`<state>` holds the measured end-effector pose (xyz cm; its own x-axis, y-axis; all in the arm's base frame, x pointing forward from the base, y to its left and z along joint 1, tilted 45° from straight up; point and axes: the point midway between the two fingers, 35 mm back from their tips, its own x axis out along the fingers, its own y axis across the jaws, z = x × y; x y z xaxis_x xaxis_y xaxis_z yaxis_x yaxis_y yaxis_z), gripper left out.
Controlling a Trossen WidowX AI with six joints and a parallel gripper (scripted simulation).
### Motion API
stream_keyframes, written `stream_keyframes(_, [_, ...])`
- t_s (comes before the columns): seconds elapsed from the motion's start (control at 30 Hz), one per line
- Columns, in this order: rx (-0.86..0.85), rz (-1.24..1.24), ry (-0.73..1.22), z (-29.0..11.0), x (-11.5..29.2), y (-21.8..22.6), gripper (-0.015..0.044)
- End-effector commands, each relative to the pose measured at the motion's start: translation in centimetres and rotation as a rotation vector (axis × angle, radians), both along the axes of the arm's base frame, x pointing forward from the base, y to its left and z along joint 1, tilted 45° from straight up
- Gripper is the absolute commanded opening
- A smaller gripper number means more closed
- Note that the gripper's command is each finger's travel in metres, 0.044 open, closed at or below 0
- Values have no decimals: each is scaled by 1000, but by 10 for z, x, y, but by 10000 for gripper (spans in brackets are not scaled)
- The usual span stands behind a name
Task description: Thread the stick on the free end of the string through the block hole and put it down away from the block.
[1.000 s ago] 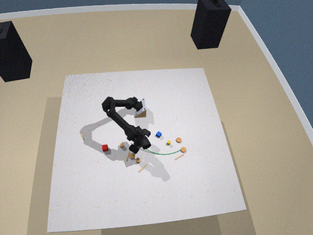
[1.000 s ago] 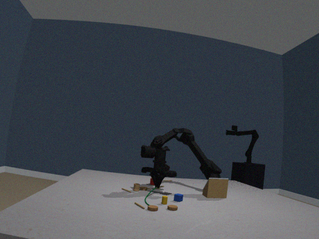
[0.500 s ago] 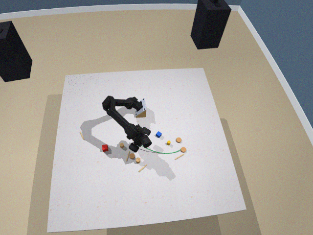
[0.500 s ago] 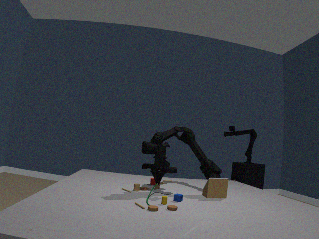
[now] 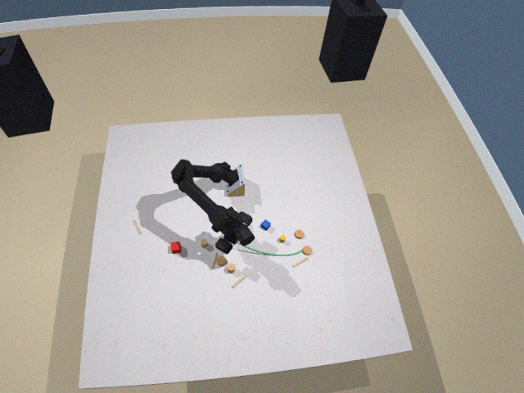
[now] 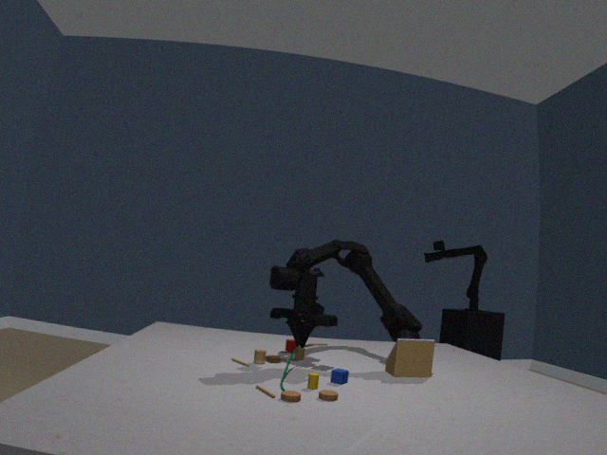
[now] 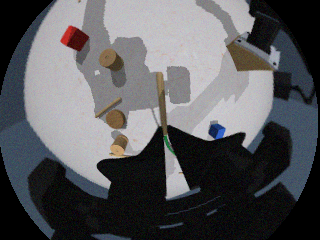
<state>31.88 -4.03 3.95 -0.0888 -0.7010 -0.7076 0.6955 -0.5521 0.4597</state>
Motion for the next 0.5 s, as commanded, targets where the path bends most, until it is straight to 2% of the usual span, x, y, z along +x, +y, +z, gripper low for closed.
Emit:
stream_keyframes(0.0, [0, 5, 4, 0, 0, 0, 0])
stream_keyframes(0.47, [44, 344, 339, -6, 7, 6, 0])
